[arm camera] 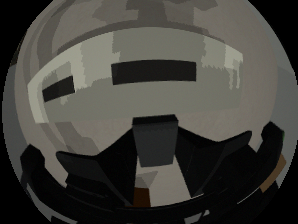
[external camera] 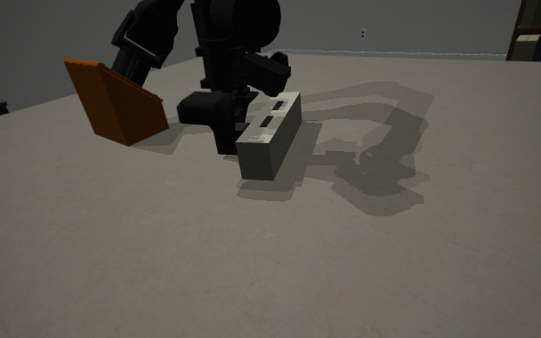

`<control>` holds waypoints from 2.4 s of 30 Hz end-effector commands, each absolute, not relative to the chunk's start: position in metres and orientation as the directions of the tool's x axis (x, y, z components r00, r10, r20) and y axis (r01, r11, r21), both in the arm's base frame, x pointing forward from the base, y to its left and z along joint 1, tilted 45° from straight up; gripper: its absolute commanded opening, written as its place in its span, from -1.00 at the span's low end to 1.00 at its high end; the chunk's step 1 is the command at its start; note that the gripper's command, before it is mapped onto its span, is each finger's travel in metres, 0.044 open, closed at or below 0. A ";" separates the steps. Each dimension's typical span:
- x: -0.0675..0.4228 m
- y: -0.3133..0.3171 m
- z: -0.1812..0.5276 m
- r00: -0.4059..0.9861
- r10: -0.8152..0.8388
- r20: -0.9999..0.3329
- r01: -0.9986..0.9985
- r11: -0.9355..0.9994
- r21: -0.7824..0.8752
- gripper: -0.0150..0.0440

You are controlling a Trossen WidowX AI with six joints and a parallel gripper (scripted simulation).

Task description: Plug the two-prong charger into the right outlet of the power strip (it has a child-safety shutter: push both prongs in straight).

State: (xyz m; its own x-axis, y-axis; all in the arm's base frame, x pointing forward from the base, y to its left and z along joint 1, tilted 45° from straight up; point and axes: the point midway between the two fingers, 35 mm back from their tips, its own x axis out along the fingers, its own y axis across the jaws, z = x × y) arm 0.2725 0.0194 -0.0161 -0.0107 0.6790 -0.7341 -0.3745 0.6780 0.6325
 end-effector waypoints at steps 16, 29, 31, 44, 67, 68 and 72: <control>0.279 0.021 -0.014 -0.011 0.682 -0.732 -0.369 0.677 0.636 -0.49; 0.284 0.022 -0.012 -0.010 0.682 -0.732 -0.370 0.677 0.636 -0.49; 0.284 0.023 -0.012 -0.010 0.682 -0.732 -0.370 0.677 0.636 -0.49; 0.289 0.024 -0.011 -0.010 0.682 -0.732 -0.370 0.677 0.636 -0.49; 0.290 0.026 -0.011 -0.010 0.682 -0.732 -0.370 0.677 0.636 -0.49; 0.290 0.026 -0.011 -0.010 0.682 -0.732 -0.370 0.677 0.636 -0.49; 0.289 0.026 -0.012 -0.010 0.682 -0.732 -0.370 0.677 0.636 -0.49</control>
State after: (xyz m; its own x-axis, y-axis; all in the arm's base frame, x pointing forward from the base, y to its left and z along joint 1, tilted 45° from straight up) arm 0.2822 0.0223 -0.0128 -0.0295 0.6782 -0.7343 -0.3481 0.6817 0.6435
